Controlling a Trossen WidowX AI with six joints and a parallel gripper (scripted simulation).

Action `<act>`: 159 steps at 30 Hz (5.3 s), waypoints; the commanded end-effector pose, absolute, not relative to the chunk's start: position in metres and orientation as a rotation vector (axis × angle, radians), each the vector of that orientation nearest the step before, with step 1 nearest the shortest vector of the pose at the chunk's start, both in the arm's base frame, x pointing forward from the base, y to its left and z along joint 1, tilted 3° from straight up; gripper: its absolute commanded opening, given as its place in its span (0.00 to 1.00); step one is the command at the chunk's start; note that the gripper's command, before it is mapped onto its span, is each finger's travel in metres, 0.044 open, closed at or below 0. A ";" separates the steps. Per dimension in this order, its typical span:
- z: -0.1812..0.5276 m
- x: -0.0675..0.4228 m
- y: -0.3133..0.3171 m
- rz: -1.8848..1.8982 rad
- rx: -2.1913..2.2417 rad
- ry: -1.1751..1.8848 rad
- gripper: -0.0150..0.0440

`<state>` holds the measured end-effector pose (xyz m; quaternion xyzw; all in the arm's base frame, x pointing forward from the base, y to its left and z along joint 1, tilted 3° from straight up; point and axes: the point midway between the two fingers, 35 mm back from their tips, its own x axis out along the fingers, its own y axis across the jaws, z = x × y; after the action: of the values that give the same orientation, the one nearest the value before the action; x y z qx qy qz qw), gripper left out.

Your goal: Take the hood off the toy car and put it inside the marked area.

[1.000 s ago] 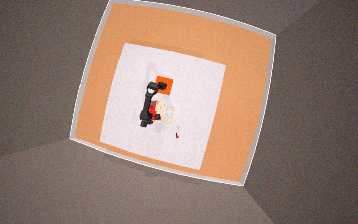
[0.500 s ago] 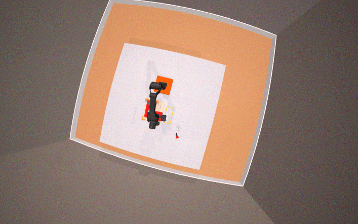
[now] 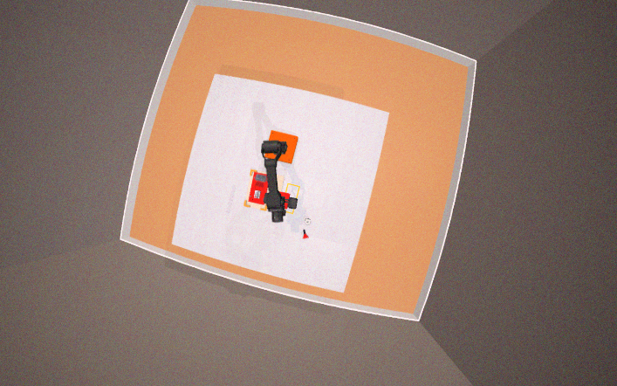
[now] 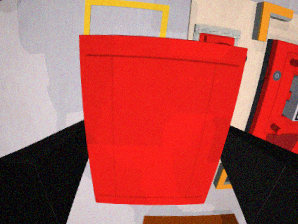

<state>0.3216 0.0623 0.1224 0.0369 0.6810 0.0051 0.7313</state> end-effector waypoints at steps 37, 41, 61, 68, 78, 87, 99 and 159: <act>0.106 0.314 0.097 0.005 0.088 1.500 0.25; 0.103 0.314 0.097 0.005 0.088 1.500 0.25; 0.088 0.316 0.098 0.006 0.088 1.500 0.25; 0.083 0.316 0.098 0.006 0.088 1.500 0.25; 0.075 0.316 0.099 0.006 0.089 1.500 0.25; 0.069 0.317 0.099 0.006 0.089 1.500 0.25; 0.060 0.316 0.099 0.006 0.089 1.500 0.25; 0.030 0.317 0.101 0.014 0.087 1.503 0.30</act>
<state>0.3165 0.1006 0.0294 0.0397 0.6827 0.0062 0.7296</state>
